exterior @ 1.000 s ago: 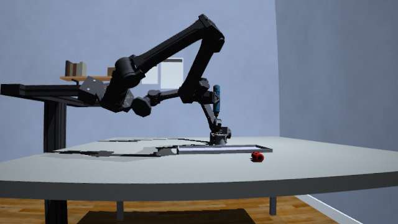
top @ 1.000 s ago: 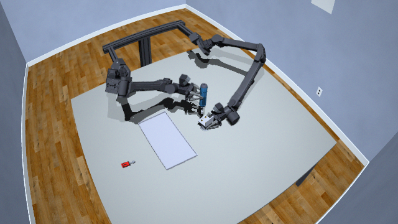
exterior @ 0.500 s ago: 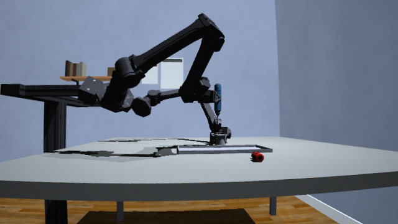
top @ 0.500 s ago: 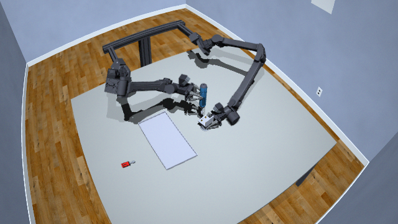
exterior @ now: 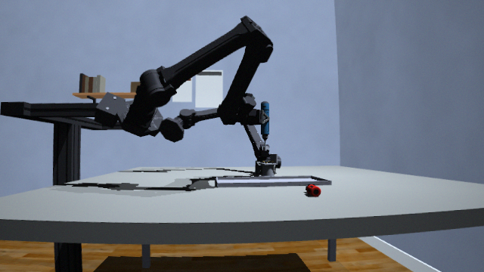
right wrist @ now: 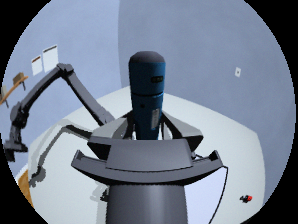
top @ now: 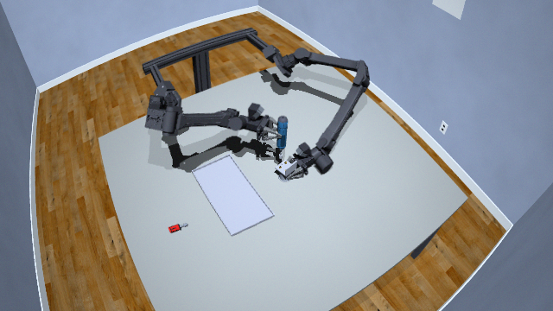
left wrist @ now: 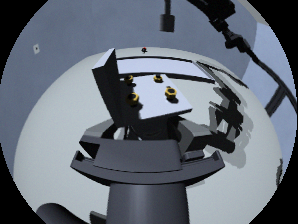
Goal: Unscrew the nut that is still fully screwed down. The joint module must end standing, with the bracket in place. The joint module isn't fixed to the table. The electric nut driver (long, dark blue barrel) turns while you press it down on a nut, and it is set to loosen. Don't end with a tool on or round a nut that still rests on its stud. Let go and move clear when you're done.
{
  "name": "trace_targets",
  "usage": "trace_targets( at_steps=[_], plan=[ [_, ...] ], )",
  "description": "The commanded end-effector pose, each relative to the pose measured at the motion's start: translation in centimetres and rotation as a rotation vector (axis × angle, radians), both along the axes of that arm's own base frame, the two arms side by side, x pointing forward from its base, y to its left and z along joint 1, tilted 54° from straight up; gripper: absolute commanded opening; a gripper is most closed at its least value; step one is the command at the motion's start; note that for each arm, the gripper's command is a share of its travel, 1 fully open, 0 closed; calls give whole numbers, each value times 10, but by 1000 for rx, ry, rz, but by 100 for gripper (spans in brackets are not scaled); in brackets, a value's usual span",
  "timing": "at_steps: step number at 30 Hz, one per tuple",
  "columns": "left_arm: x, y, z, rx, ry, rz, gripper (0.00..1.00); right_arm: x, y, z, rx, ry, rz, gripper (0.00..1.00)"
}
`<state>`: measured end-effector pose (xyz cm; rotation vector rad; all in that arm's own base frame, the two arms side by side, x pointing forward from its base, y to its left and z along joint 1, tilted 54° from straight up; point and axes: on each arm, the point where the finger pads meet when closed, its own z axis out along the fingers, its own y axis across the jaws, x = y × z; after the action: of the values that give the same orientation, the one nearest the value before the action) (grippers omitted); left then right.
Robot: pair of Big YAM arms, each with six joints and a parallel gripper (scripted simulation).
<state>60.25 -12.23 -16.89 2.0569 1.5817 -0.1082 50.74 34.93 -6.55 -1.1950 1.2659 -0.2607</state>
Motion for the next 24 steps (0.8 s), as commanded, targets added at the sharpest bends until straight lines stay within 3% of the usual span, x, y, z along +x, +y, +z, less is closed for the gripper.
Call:
trace_targets(
  at_steps=[1,24],
  plan=[
    [2,-5,3,-1,-8,-7,59,12,18,45,58,-93,25,42],
    [2,-5,3,-1,-8,-7,59,13,19,49,63,-101,25,42]
  ],
)
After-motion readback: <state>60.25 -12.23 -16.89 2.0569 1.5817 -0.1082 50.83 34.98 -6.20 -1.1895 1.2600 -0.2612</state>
